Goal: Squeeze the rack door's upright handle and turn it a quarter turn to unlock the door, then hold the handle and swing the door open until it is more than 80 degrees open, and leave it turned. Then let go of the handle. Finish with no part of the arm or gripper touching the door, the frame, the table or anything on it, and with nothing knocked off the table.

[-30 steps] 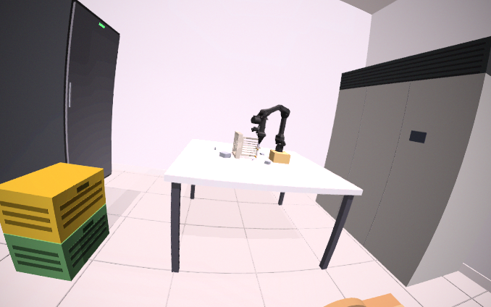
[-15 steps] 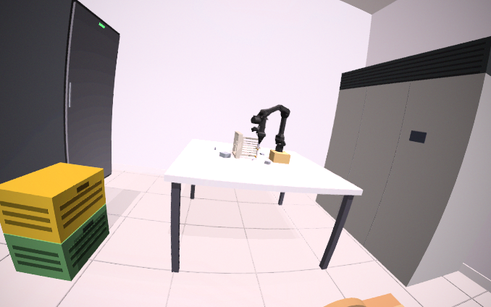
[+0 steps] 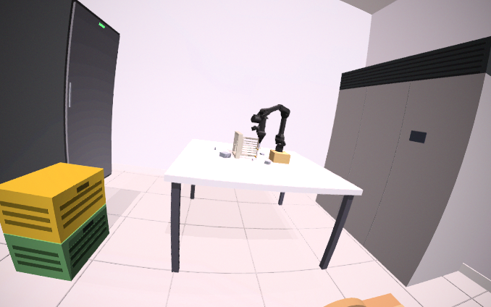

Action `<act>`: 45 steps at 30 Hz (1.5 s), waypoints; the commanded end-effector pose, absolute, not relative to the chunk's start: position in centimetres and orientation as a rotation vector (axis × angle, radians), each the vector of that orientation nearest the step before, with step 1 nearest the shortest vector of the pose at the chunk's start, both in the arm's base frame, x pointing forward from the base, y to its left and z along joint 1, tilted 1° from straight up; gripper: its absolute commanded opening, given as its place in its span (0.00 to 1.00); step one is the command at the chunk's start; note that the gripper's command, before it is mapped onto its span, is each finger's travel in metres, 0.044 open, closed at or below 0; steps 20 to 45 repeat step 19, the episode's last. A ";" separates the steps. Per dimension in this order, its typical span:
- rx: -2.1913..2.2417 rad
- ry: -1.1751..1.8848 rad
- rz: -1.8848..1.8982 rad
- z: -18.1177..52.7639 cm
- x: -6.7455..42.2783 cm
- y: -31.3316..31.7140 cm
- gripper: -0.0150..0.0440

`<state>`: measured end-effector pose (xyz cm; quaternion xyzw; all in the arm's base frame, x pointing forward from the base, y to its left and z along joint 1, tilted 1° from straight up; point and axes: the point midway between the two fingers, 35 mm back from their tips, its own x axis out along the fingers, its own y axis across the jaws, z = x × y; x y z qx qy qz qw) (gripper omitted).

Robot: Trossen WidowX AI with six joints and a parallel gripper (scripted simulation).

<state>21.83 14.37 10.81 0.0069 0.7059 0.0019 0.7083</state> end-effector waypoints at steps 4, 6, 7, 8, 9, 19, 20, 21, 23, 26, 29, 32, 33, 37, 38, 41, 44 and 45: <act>0.017 1.566 0.000 11.7 21.9 14.4 0.74; 0.017 1.565 0.000 12.0 21.9 14.4 0.74; 0.017 1.565 0.000 12.1 21.9 14.4 0.74; 0.017 1.565 0.000 12.2 21.9 14.4 0.74; 0.017 1.565 0.000 12.4 21.9 14.4 0.74; 0.017 1.565 -0.001 13.6 22.0 14.4 0.74; 0.017 1.565 -0.001 13.6 22.0 14.4 0.74; 0.017 1.565 -0.001 13.6 22.0 14.4 0.74; 0.017 1.565 -0.001 13.6 22.0 14.4 0.74; 0.017 1.565 -0.001 13.6 22.0 14.4 0.74; 0.017 1.565 -0.001 13.6 22.0 14.4 0.74; 0.017 1.565 -0.001 13.6 22.0 14.4 0.74; 0.017 1.565 -0.001 13.6 22.0 14.4 0.74; 0.017 1.565 -0.001 13.6 22.0 14.4 0.74; 0.017 1.565 -0.001 13.6 22.0 14.4 0.74; 0.017 1.565 -0.001 13.6 22.0 14.4 0.74; 0.017 1.565 -0.001 13.6 22.0 14.4 0.74; 0.017 1.565 -0.001 13.6 22.0 14.4 0.74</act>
